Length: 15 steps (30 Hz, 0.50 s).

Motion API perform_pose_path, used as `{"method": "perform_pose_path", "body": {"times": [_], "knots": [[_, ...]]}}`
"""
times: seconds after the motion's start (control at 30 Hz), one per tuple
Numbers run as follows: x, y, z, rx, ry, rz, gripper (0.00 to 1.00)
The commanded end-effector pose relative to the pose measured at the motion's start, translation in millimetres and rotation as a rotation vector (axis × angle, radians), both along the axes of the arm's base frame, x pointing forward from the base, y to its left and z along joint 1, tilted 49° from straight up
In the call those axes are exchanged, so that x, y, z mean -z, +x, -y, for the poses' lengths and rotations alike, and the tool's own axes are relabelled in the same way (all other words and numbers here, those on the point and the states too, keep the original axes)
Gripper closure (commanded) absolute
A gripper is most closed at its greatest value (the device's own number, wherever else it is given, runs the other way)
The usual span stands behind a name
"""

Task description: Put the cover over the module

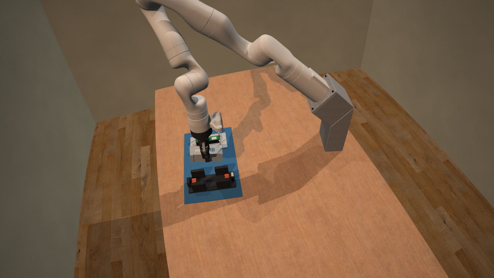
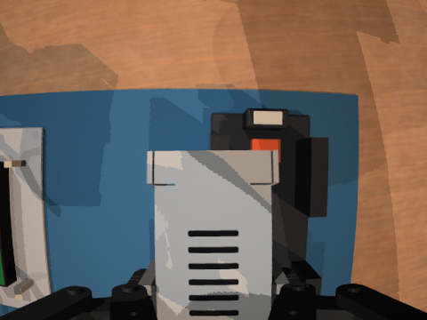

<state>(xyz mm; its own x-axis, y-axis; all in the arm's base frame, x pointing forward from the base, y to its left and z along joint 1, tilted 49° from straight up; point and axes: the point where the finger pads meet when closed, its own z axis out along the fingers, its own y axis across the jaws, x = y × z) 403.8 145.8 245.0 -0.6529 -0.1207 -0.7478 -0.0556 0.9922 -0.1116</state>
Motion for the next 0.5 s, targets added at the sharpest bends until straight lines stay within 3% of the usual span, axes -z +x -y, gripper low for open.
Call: {"method": "perform_pose_path", "body": {"times": [0.0,0.23,0.47], "knots": [[0.1,4.5,25,0.022,0.01,0.003,1.0],[0.1,4.5,25,0.022,0.01,0.003,1.0],[4.1,14.1,65,0.022,0.01,0.003,1.0]]}}
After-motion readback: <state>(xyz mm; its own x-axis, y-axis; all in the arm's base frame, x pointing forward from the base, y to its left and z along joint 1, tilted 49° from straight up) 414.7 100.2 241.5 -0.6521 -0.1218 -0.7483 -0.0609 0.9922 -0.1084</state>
